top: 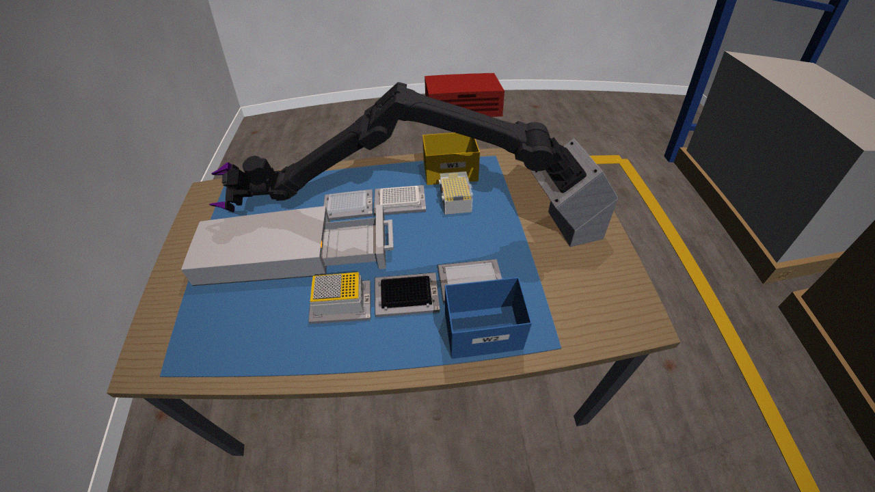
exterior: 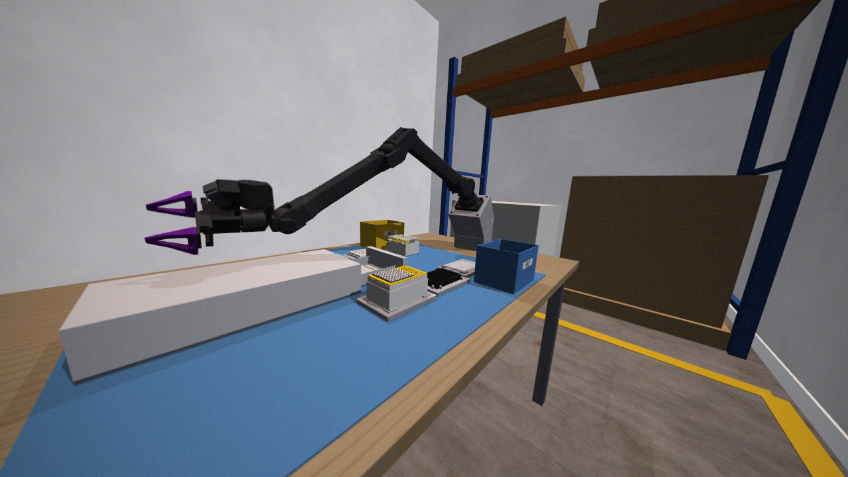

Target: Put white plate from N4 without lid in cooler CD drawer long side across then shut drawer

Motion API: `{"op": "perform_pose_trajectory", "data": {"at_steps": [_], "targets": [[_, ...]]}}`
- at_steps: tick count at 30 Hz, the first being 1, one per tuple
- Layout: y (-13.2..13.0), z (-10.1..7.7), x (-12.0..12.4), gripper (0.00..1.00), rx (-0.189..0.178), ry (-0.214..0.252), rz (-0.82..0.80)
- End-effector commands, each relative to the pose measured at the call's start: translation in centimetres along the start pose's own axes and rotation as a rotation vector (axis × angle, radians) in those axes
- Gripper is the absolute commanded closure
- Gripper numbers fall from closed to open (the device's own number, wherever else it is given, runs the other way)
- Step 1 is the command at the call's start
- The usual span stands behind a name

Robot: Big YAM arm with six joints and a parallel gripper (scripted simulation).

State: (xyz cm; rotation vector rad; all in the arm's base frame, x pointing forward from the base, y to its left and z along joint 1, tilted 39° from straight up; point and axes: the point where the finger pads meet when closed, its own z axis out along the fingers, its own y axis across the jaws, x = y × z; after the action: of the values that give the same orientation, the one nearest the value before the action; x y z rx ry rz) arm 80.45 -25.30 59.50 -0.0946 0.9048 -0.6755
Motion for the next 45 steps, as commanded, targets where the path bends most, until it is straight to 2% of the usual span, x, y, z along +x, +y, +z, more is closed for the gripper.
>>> {"op": "perform_pose_trajectory", "data": {"at_steps": [1, 17, 18, 19, 21, 24, 29, 32, 36, 37, 45], "targets": [[-0.7, 0.3, -1.1, 0.00, 0.009, -0.015, -0.002], [-0.7, 0.3, -1.1, 0.00, 0.009, -0.015, -0.002], [-2.7, 0.7, -4.8, 1.00, 0.006, -0.018, 0.020], [-3.0, 0.6, -5.1, 1.00, -0.008, 0.011, 0.028], [-3.1, 0.4, -6.2, 1.00, -0.009, 0.010, 0.031], [-3.1, 0.4, -6.3, 1.00, -0.009, 0.010, 0.031], [-2.0, -1.7, -8.1, 1.00, -0.100, 0.146, 0.083], [-2.0, -3.1, -8.6, 1.00, -0.139, 0.219, 0.106], [-2.0, -3.6, -8.8, 1.00, -0.135, 0.221, 0.105], [0.1, -4.1, -4.4, 1.00, -0.156, 0.271, 0.108], [-0.1, -4.1, -4.3, 1.00, -0.155, 0.271, 0.103]]}}
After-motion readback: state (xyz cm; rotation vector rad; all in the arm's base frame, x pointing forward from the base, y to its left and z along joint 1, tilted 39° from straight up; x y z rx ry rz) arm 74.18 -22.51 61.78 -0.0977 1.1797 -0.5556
